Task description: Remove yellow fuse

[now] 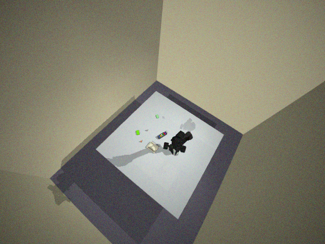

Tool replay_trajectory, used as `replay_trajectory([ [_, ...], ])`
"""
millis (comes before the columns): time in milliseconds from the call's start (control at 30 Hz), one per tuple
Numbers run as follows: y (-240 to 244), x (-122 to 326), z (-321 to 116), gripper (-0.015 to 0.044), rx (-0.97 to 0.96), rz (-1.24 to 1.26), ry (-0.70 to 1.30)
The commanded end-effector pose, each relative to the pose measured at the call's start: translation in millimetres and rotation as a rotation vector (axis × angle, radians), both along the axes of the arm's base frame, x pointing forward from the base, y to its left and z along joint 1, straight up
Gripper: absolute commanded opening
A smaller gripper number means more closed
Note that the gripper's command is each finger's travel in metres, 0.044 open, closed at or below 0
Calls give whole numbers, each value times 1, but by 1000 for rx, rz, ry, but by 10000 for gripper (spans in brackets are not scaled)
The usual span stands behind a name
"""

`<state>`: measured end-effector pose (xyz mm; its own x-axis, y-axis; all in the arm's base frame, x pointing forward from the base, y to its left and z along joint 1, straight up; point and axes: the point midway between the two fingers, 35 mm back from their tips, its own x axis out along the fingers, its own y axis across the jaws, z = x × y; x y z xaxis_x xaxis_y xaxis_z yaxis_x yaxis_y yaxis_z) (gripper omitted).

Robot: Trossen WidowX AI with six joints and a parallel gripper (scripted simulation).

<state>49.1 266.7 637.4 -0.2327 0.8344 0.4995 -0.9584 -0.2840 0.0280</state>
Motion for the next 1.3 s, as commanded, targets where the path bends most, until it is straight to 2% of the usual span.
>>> replay_trajectory([
  [0, 23, 48, -31, 74, -100, -128, 79],
  [333, 37, 172, -129, 74, -367, -469, 261],
  [800, -4, 269, -217, 74, -574, -765, 431],
  [1033, -61, 327, -305, 74, -766, -964, 667],
  [1267, -139, 354, -397, 74, -967, -1144, 944],
])
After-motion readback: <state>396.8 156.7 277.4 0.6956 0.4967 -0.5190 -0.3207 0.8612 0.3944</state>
